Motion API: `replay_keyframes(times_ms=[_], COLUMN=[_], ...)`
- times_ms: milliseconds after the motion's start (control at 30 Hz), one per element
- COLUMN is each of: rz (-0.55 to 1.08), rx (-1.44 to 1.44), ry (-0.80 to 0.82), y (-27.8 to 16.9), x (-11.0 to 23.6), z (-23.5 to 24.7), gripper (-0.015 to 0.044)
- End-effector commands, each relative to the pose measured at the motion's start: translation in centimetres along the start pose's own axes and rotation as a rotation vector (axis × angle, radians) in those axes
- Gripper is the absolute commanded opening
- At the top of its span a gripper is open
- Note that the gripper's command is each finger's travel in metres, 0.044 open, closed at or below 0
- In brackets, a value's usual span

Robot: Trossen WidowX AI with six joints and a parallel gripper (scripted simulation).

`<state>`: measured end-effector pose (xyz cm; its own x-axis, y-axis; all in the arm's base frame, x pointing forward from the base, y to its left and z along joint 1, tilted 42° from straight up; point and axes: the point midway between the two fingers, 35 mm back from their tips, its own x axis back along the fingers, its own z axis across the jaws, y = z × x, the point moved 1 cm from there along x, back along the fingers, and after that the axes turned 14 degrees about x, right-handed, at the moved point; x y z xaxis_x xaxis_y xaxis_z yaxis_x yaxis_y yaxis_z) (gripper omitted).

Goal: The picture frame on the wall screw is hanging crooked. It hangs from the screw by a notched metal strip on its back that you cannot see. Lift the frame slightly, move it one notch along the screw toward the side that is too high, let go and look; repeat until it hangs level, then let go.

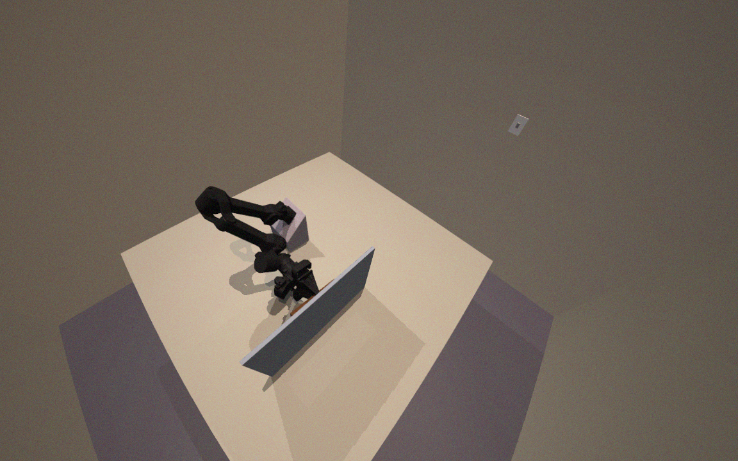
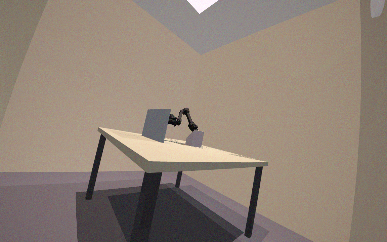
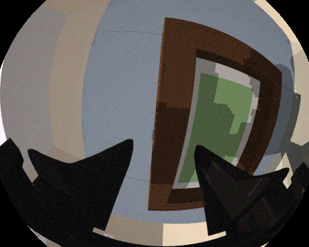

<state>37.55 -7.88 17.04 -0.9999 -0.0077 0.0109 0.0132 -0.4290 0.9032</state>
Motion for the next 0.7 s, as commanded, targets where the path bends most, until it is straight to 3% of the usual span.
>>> replay_keyframes(times_ms=[0, 167, 400, 667], rz=[-0.004, -0.004, -0.004, -0.004], rx=[-0.005, -0.005, -0.005, -0.005], ry=[0.000, 0.000, 0.000, 0.000], y=[0.08, 0.13, 0.13, 0.13], x=[-0.03, -0.05, -0.05, -0.05], z=[0.02, 0.03, 0.03, 0.03], gripper=[0.0260, 0.0260, 0.0076, 0.0003])
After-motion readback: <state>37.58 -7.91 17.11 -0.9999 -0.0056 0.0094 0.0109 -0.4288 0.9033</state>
